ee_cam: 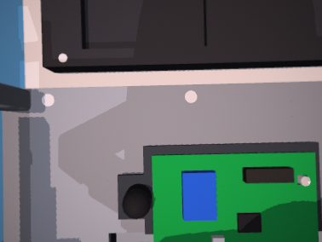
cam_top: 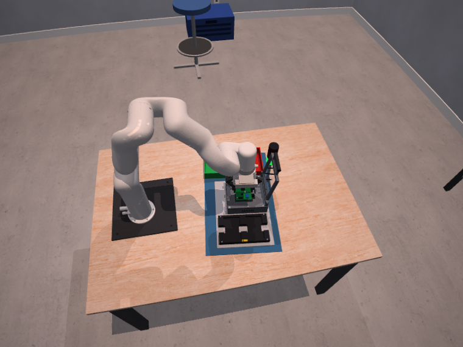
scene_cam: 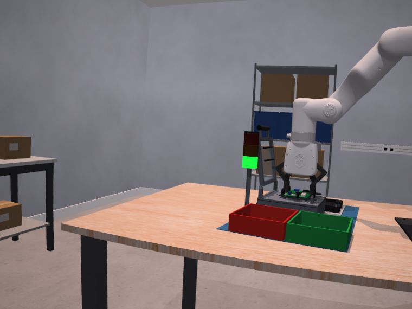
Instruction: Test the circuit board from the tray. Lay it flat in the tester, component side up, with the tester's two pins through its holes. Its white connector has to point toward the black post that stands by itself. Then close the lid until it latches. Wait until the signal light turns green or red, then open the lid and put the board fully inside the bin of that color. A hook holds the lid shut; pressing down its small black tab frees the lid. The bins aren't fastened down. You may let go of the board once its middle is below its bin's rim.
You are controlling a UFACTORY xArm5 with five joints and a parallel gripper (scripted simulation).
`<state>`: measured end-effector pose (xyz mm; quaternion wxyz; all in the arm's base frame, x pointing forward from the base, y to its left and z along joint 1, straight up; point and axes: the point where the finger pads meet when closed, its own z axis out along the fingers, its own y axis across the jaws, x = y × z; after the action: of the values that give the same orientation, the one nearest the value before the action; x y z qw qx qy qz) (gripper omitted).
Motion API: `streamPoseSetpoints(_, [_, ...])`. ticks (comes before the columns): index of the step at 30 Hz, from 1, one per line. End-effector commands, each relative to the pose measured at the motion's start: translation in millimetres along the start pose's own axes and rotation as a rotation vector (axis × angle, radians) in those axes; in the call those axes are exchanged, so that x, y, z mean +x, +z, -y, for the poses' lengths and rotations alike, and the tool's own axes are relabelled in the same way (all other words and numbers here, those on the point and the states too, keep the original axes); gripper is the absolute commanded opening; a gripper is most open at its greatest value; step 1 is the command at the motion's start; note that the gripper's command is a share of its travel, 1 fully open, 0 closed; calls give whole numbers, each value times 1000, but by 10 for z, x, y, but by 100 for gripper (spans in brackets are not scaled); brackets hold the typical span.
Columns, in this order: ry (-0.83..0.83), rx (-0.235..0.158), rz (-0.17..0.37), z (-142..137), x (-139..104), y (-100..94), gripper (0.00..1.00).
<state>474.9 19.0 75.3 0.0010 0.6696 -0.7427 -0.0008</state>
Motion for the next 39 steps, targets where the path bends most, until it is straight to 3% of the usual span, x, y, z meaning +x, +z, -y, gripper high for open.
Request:
streamPoseSetpoints(1, [0, 4, 1, 12, -2, -13, 79])
streamPoseSetpoints(39, [0, 4, 1, 12, -2, -58, 79])
